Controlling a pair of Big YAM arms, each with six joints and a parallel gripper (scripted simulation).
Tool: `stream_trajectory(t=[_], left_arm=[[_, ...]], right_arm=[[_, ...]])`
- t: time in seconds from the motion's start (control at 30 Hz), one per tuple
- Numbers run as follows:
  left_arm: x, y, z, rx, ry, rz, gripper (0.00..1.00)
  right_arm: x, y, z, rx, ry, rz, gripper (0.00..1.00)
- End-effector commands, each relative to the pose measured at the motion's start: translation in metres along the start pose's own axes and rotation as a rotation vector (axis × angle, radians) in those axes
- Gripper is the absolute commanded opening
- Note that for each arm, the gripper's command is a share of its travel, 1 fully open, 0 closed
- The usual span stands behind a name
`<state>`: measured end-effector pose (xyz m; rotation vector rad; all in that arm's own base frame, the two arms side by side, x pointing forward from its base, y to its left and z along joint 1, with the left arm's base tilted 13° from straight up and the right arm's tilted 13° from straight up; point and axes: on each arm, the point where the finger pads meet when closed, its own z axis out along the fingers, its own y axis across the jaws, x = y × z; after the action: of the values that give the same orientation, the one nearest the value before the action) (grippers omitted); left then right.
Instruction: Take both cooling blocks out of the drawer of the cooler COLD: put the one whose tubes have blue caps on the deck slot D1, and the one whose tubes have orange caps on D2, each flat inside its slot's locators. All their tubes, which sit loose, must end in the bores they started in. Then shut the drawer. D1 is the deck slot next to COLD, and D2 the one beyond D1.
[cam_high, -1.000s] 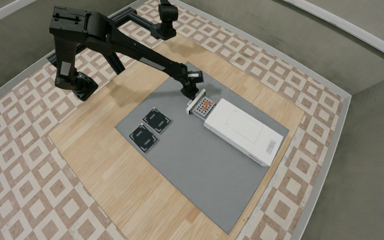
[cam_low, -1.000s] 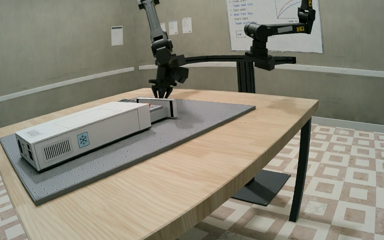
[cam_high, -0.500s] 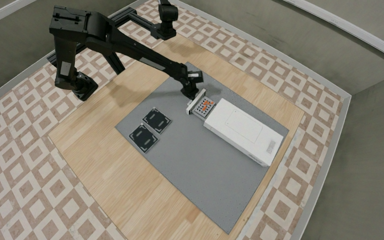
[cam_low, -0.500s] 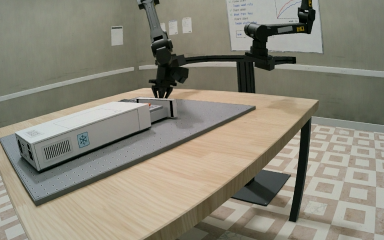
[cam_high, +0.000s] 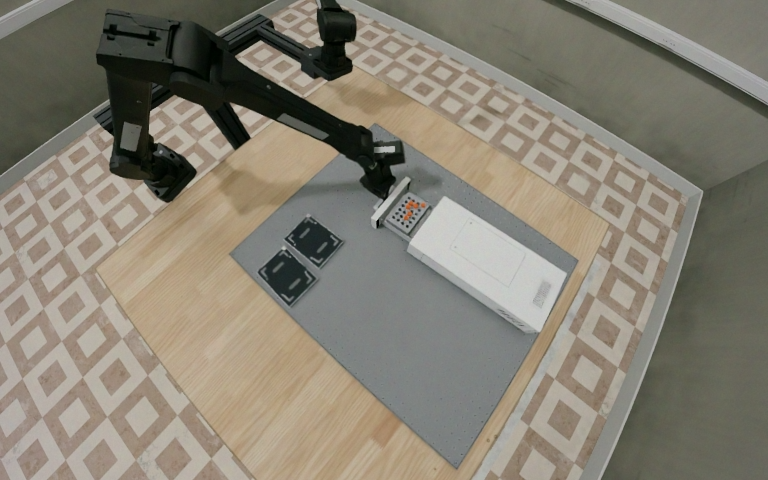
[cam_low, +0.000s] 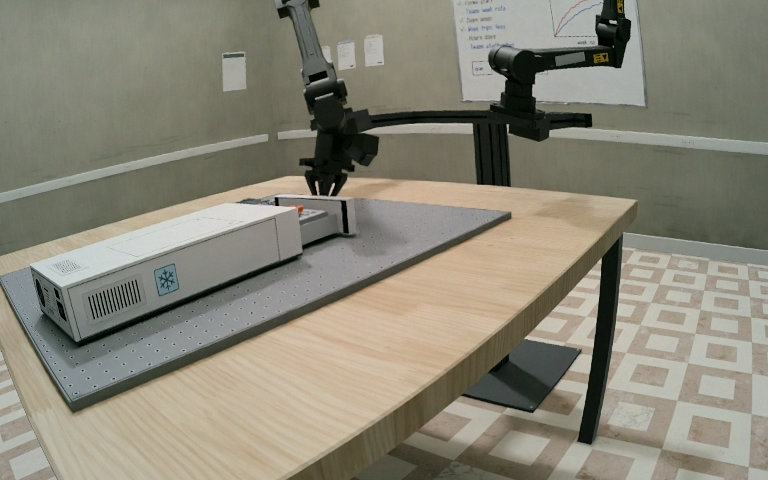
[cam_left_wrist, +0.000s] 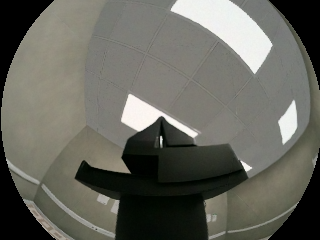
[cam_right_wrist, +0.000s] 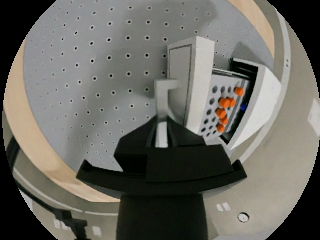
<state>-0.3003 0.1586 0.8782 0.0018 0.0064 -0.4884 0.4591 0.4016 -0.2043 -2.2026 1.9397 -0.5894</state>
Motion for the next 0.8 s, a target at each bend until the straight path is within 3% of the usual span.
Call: stream_trajectory(t=[0.0, 0.77], left_arm=[[0.024, 0.001, 0.008, 0.002, 0.035, -0.002, 0.0], [0.024, 0.001, 0.008, 0.002, 0.035, -0.002, 0.0]], right_arm=[[-0.008, 0.045, 0.006, -0.036, 0.005, -0.023, 0.0], [-0.006, 0.058, 0.003, -0.043, 0.011, -0.027, 0.0]])
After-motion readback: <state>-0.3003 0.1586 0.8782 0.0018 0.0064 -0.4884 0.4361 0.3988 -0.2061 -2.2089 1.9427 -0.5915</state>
